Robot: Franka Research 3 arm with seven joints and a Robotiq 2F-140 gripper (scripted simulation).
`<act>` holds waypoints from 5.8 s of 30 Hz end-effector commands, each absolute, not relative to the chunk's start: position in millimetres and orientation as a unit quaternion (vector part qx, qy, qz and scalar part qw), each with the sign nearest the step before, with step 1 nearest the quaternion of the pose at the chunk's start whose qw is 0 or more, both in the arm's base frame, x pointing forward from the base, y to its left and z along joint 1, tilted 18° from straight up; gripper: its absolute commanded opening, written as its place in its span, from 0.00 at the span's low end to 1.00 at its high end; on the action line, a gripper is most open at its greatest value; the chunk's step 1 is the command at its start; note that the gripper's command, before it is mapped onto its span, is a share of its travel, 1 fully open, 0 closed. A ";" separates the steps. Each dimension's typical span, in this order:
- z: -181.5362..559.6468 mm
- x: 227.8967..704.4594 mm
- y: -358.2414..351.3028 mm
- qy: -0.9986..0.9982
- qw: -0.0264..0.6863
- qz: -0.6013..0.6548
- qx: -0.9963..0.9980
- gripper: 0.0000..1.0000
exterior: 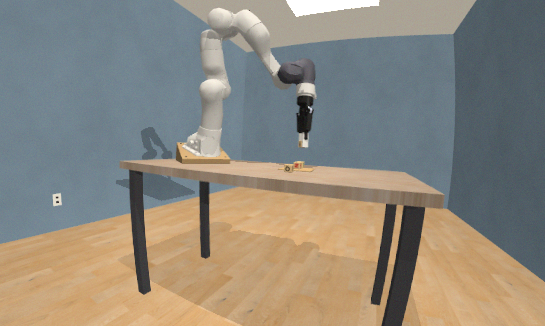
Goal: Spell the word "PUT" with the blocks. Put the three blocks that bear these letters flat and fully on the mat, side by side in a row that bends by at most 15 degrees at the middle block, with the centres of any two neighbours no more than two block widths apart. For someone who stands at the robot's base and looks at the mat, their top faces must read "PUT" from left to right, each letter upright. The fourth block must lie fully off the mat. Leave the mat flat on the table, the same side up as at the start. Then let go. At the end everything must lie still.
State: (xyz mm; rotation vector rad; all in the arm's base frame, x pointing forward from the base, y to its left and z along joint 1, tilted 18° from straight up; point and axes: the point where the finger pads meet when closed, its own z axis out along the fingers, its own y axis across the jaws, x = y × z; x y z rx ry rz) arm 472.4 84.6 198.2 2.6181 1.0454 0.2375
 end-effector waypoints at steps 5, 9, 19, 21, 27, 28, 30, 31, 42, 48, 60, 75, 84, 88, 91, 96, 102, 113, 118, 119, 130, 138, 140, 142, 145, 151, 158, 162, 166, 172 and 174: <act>200.4 471.0 73.4 0.448 0.163 0.067 0.876 0.16; 201.1 470.9 70.7 0.459 0.163 0.065 0.871 0.16; 205.1 470.1 55.2 0.519 0.164 0.055 0.837 0.16; 205.7 470.0 52.6 0.529 0.164 0.054 0.831 0.16; 207.5 469.3 45.3 0.557 0.164 0.049 0.813 0.16; 207.8 469.1 44.0 0.562 0.164 0.048 0.809 0.16; 208.4 468.9 41.4 0.572 0.164 0.047 0.802 0.16; 208.6 468.7 40.2 0.577 0.164 0.046 0.799 0.16; 211.3 467.0 27.9 0.625 0.162 0.039 0.763 0.16; 212.9 465.6 19.7 0.656 0.161 0.034 0.736 0.16; 214.8 463.1 8.1 0.701 0.159 0.028 0.695 0.16; 215.3 462.3 4.7 0.714 0.158 0.027 0.682 0.16; 207.2 464.5 3.1 0.714 0.158 0.027 0.681 0.16; 193.7 468.3 0.6 0.714 0.158 0.027 0.681 0.16; 180.6 471.9 -1.9 0.714 0.158 0.027 0.681 0.16; 166.6 475.8 -4.6 0.714 0.158 0.027 0.681 0.16; 141.6 482.7 -9.4 0.714 0.158 0.027 0.681 0.16; 124.9 487.3 -12.5 0.714 0.158 0.027 0.681 0.16; 124.5 487.4 -12.6 0.714 0.158 0.027 0.681 0.16; 124.5 487.4 -12.6 0.714 0.158 0.027 0.681 0.16; 124.5 487.4 -12.6 0.714 0.158 0.027 0.681 0.16; 124.5 487.4 -12.6 0.714 0.158 0.027 0.681 0.16; 124.5 487.4 -12.6 0.714 0.158 0.027 0.681 0.16; 124.5 487.4 -12.6 0.714 0.158 0.027 0.681 0.16; 124.5 487.4 -12.6 0.714 0.158 0.027 0.681 0.16; 124.5 487.4 -12.6 0.714 0.158 0.027 0.681 0.16; 124.4 487.2 -12.6 0.714 0.158 0.027 0.681 0.16; 124.4 487.1 -12.6 0.714 0.158 0.027 0.681 0.16; 124.4 487.0 -12.6 0.715 0.158 0.027 0.681 0.16; 124.3 487.0 -12.6 0.715 0.158 0.027 0.681 0.16; 124.3 487.0 -12.6 0.715 0.158 0.027 0.681 0.16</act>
